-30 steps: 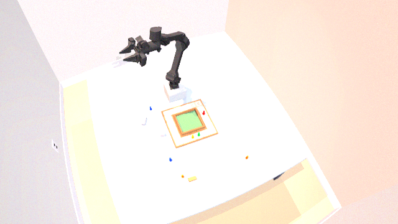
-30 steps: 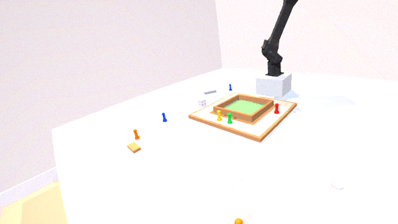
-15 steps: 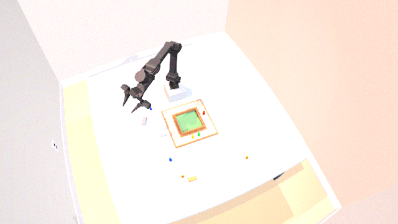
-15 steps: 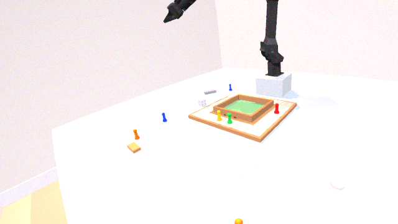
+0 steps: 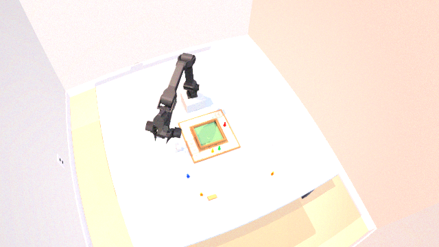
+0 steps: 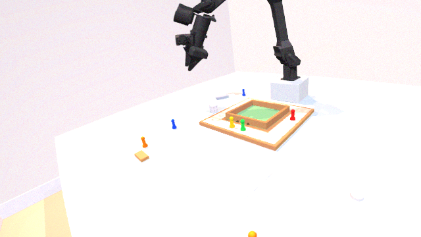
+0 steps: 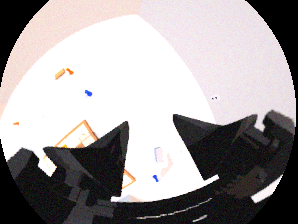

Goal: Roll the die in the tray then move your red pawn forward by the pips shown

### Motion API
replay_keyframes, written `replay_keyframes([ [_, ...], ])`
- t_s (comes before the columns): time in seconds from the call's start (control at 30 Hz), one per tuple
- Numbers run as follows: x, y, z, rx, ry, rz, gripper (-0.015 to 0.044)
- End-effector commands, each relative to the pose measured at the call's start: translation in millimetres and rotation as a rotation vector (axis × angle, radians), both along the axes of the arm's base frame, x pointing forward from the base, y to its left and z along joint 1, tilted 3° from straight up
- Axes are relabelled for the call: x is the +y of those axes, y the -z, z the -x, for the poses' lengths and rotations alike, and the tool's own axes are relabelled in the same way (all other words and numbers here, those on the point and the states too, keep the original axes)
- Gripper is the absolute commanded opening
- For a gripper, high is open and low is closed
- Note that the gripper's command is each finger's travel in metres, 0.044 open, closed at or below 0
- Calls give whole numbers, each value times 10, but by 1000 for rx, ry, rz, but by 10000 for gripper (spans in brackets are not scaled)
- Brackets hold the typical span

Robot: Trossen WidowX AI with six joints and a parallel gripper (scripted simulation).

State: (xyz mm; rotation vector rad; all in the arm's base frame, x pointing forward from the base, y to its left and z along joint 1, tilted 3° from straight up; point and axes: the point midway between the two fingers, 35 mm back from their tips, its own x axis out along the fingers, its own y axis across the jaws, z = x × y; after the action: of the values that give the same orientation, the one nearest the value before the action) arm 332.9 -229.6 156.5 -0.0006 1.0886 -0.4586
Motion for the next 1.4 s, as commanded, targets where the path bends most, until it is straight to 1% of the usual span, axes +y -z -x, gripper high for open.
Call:
replay_keyframes([
  [0.0,173,337,22,92,-68,-78,275],
  [0.17,595,1018,124,309,-227,-241,275],
  [0.23,709,1173,175,364,-266,-285,275],
  [0.43,784,1191,160,370,-271,-291,275],
  [0.57,781,1341,149,370,-271,-291,275],
  [0.73,781,1352,147,370,-271,-291,275],
  [1.37,778,1651,123,370,-271,-291,275],
])
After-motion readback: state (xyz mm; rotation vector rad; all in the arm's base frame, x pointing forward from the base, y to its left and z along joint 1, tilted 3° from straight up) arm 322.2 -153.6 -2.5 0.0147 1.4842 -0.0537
